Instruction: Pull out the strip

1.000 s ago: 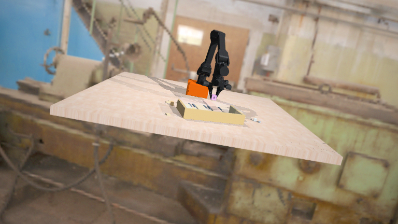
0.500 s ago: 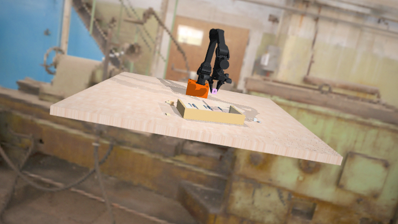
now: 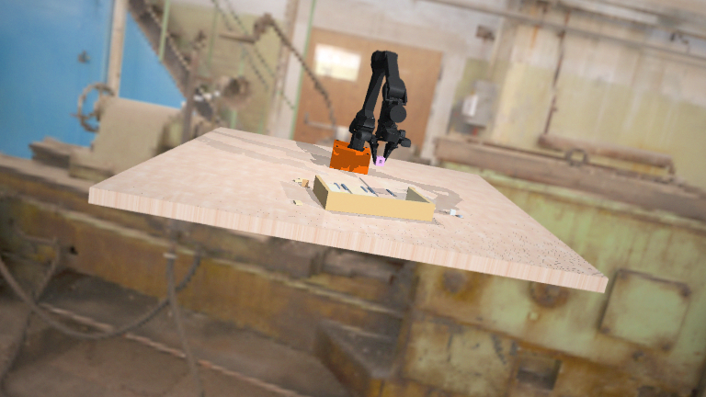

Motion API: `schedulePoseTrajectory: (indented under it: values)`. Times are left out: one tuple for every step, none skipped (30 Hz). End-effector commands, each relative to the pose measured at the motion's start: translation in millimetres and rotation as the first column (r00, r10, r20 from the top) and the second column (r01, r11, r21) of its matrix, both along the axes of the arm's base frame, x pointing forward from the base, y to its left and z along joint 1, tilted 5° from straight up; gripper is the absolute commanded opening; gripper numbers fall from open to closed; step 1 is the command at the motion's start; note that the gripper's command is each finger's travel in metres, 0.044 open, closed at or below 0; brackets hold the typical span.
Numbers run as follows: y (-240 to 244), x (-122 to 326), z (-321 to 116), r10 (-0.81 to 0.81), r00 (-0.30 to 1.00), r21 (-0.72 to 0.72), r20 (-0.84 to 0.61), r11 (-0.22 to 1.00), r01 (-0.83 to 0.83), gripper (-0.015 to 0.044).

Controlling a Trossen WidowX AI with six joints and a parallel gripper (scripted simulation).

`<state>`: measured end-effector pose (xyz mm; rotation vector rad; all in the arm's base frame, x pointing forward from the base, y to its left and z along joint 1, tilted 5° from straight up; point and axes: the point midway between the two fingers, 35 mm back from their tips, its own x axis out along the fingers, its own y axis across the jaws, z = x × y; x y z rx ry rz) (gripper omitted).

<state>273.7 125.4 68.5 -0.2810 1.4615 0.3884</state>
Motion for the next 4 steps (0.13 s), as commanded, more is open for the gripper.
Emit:
schedulePoseTrajectory:
  values:
    - [-0.4, -0.2, 0.6, 0.004, 1.0, -0.001, 0.0, 1.0, -0.004, 0.0]
    - [-0.4, -0.2, 0.6, 0.004, 1.0, -0.001, 0.0, 1.0, -0.004, 0.0]
    - [-0.4, -0.2, 0.6, 0.004, 1.0, -0.001, 0.0, 1.0, -0.004, 0.0]
    - [-0.4, -0.2, 0.6, 0.004, 1.0, -0.001, 0.0, 1.0, -0.004, 0.0]
